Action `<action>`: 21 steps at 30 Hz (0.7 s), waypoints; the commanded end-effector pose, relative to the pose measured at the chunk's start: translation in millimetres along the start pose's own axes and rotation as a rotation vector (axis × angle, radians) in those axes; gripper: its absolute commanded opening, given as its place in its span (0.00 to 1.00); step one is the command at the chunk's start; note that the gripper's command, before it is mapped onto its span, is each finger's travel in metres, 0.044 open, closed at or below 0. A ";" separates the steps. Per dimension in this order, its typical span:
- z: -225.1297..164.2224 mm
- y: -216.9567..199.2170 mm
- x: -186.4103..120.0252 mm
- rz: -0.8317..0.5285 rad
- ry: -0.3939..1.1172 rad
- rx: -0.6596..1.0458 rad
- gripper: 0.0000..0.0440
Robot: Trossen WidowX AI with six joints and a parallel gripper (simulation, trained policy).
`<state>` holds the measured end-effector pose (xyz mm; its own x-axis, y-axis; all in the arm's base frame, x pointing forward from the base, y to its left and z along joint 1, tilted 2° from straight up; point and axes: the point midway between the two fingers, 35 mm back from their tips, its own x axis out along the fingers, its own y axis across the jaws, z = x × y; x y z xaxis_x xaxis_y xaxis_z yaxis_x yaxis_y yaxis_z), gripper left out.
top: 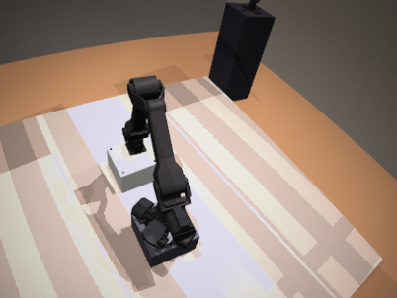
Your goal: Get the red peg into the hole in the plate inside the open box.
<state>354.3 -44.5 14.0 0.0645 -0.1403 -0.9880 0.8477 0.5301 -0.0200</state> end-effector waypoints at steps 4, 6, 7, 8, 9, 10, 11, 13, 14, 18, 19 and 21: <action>31.3 12.9 -2.0 0.053 -0.068 0.022 1.00; 39.1 13.7 -3.8 0.062 -0.085 0.030 1.00; 43.0 14.0 -4.7 0.067 -0.094 0.034 1.00; 46.9 14.2 -5.7 0.071 -0.102 0.038 1.00; 50.8 14.5 -6.8 0.075 -0.111 0.042 1.00; 54.7 14.6 -7.9 0.079 -0.120 0.046 1.00; 58.7 14.8 -9.0 0.083 -0.129 0.051 1.00; 66.4 15.3 -11.1 0.091 -0.147 0.059 1.00; 66.7 15.3 -11.2 0.092 -0.148 0.060 1.00; 67.3 15.3 -11.4 0.092 -0.149 0.061 1.00; 67.4 15.3 -11.4 0.092 -0.150 0.061 1.00; 67.4 15.3 -11.4 0.093 -0.150 0.061 1.00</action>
<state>356.1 -51.1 18.1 0.0504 -0.1236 -0.9911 0.8082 0.5881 -0.0322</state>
